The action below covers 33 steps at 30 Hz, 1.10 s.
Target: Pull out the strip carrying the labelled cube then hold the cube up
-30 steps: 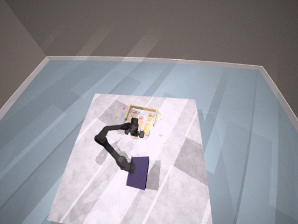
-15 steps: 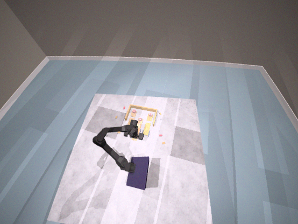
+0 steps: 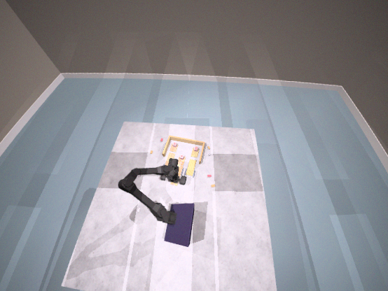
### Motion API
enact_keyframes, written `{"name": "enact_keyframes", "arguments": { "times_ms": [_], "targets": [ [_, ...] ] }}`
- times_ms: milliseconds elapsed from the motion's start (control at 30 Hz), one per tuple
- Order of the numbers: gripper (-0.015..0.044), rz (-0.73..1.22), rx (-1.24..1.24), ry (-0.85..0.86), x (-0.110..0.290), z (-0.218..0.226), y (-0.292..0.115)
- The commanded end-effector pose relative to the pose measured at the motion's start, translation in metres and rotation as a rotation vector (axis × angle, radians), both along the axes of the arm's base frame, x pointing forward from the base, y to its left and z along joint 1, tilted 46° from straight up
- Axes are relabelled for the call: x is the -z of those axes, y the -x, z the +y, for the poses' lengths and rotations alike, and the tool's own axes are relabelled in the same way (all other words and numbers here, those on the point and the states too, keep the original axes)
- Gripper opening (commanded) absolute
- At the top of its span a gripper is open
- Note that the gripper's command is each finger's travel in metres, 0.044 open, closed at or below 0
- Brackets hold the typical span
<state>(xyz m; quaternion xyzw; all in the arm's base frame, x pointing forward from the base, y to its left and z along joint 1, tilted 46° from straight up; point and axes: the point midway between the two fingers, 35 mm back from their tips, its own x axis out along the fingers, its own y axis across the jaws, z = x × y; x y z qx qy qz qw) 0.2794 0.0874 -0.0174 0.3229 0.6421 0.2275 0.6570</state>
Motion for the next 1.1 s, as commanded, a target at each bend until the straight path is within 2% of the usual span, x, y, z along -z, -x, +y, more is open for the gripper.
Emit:
{"name": "enact_keyframes", "arguments": {
  "times_ms": [0, 1067],
  "targets": [
    [0.0000, 0.026, -0.008, -0.004, 0.003, 0.005, 0.014],
    [0.0000, 0.028, -0.008, -0.004, 0.001, 0.010, 0.060]
  ]
}}
